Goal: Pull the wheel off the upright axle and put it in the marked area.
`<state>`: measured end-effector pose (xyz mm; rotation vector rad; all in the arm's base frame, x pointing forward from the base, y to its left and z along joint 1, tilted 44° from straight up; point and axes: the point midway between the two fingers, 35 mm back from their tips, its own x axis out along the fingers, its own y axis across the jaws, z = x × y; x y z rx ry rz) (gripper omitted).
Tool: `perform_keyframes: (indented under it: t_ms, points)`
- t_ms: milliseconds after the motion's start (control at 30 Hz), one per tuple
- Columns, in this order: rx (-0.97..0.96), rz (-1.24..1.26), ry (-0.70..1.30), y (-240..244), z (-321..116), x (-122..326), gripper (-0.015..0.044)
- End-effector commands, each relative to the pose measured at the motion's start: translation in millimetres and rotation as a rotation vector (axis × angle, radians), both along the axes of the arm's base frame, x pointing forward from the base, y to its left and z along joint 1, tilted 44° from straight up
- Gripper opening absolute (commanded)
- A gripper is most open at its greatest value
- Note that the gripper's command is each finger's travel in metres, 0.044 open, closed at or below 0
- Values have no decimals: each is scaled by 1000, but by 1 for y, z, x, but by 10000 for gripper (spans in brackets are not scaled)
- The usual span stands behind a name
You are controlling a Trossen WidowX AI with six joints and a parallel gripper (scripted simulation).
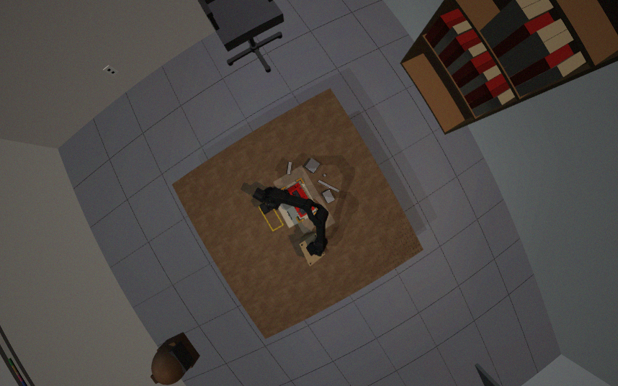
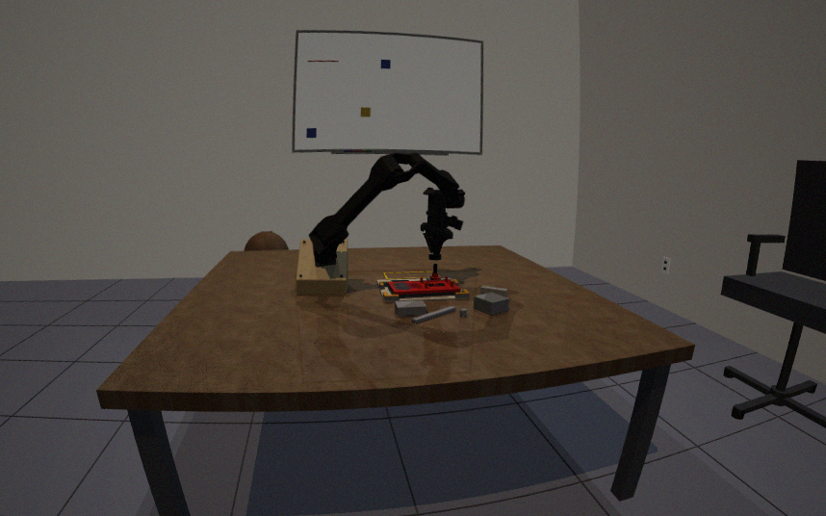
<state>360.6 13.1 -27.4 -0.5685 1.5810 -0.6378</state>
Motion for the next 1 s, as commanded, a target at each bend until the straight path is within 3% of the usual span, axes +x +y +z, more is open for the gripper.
perform_keyframes:
  t_ms: [0,133,667,967]
  points:
    - [9,4,-16,15,16,2,0]
    - [4,8,-6,14,7,-1,0]
    - [16,4,-15,92,-47,-50,0]
    - [16,5,-15,85,-61,-54,0]
